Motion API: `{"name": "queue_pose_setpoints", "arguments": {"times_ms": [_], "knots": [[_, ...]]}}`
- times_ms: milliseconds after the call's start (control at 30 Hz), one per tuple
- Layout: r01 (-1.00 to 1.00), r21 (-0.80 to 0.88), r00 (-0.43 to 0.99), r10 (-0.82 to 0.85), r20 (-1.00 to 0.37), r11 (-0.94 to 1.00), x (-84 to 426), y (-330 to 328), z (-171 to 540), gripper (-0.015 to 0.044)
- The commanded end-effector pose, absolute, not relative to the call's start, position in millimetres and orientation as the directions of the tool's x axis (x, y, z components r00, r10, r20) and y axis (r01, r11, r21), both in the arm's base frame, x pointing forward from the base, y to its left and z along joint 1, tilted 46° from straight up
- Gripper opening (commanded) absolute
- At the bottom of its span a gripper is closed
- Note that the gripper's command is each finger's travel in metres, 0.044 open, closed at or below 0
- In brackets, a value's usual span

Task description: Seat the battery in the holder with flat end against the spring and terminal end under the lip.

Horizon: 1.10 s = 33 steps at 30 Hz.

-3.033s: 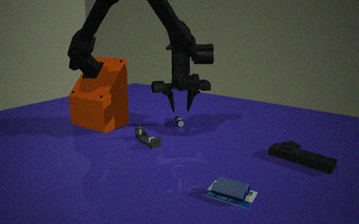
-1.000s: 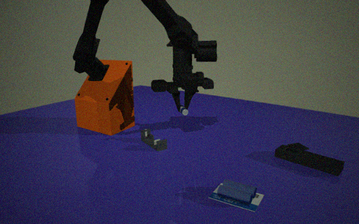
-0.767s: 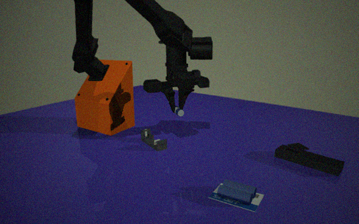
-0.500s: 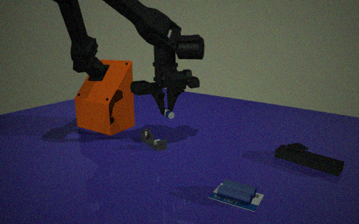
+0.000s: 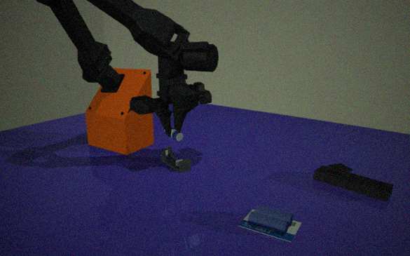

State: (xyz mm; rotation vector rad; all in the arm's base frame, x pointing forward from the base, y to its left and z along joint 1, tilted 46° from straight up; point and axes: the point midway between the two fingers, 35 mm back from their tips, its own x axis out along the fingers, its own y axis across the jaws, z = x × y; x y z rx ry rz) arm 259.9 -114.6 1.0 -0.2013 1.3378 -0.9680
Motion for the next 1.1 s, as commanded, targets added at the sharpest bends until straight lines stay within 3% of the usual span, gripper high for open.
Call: {"name": "queue_pose_setpoints", "arguments": {"times_ms": [0, 300, 1067], "knots": [[0.47, -0.634, -0.133, -0.66, -0.739, 0.615, 258.7, -121.7, -7.1, 0.0062], [0.48, -0.632, -0.263, -0.587, -0.766, 0.609, 253.5, -137.3, -25.5, 0.0062], [0.482, -0.631, -0.365, -0.516, -0.775, 0.607, 258.2, -145.6, -30.3, 0.0062]]}}
